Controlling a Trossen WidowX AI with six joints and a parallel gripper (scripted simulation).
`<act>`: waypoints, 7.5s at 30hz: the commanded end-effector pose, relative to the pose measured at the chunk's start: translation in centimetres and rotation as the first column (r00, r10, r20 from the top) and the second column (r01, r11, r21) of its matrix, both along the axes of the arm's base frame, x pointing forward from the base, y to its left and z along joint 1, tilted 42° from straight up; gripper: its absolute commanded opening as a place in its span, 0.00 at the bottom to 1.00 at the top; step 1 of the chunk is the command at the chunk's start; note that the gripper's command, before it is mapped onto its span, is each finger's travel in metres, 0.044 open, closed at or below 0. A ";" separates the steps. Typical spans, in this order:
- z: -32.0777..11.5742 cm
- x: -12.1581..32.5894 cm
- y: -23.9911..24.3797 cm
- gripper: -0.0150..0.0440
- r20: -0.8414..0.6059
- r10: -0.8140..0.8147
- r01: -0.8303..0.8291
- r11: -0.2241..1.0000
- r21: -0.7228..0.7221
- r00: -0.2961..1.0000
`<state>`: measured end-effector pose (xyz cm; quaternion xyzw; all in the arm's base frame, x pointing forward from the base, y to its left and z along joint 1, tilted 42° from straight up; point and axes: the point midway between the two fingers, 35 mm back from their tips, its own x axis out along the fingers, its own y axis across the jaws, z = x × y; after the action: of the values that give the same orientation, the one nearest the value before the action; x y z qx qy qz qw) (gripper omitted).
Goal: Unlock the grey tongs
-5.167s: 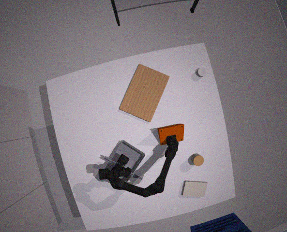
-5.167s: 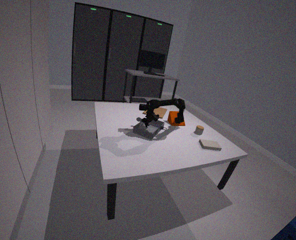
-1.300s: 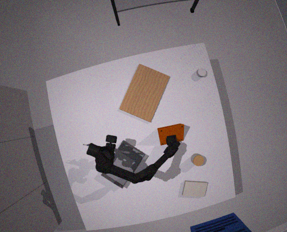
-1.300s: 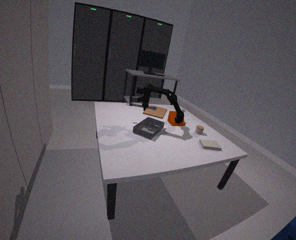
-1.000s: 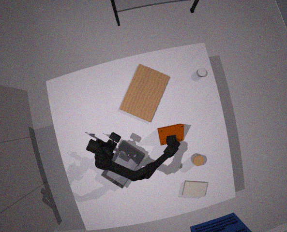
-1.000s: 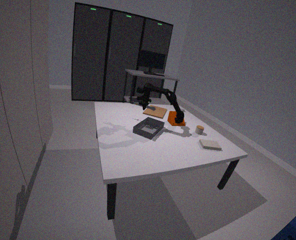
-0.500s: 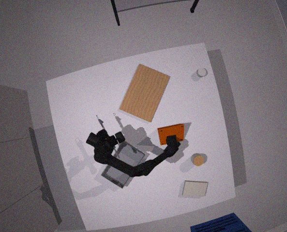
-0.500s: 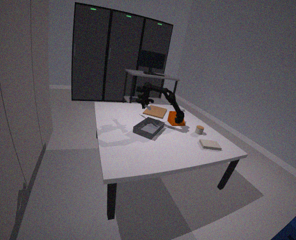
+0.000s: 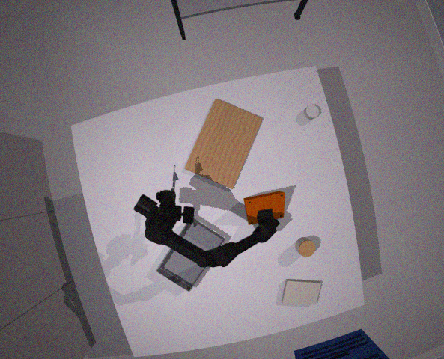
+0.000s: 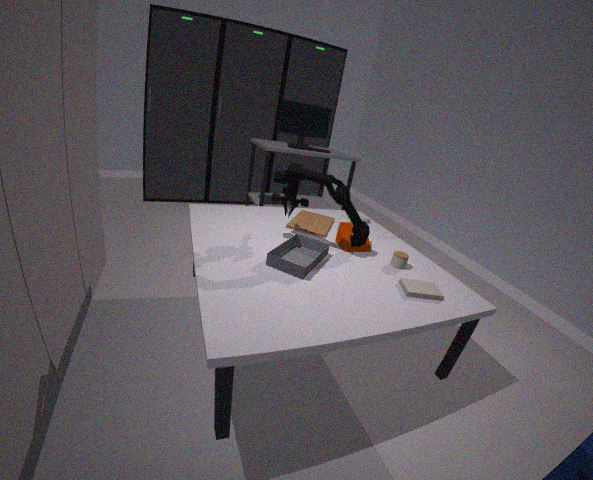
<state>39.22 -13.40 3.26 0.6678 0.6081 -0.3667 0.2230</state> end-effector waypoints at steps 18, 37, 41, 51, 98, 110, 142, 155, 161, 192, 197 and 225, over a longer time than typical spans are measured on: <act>-3.0 -1.3 -3.2 0.00 -0.476 -0.550 0.548 0.822 -0.159 0.686; -5.4 -2.7 -5.5 0.00 -0.655 -0.751 0.748 0.481 -0.456 0.084; -5.4 -2.7 -5.5 0.00 -0.655 -0.751 0.748 0.481 -0.456 0.084; -7.7 -5.9 -9.6 0.00 -0.628 -0.752 0.737 0.538 -0.409 0.200; -17.1 -24.8 -19.9 0.00 -0.588 -0.493 0.346 0.870 -0.352 0.641; -16.2 -24.0 -19.9 0.00 -0.691 -0.449 -0.094 0.798 -0.596 0.566; -14.1 -21.7 -20.8 0.00 -0.689 -0.475 -0.416 0.560 -0.716 0.548; -14.1 -21.7 -20.8 0.00 -0.689 -0.475 -0.416 0.560 -0.716 0.548; -14.3 -22.0 -20.7 0.00 -0.692 -0.472 -0.391 0.587 -0.709 0.546; -17.0 -24.9 -20.5 0.00 -0.510 -0.548 0.511 0.829 -0.227 0.664; -16.9 -24.9 -20.7 0.00 -0.489 -0.563 0.544 0.815 -0.197 0.666; -19.5 -24.8 -19.0 0.00 -0.489 -0.563 0.545 0.815 -0.197 0.666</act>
<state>14.29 -32.61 -15.96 0.6883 0.4089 -0.5959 -0.0630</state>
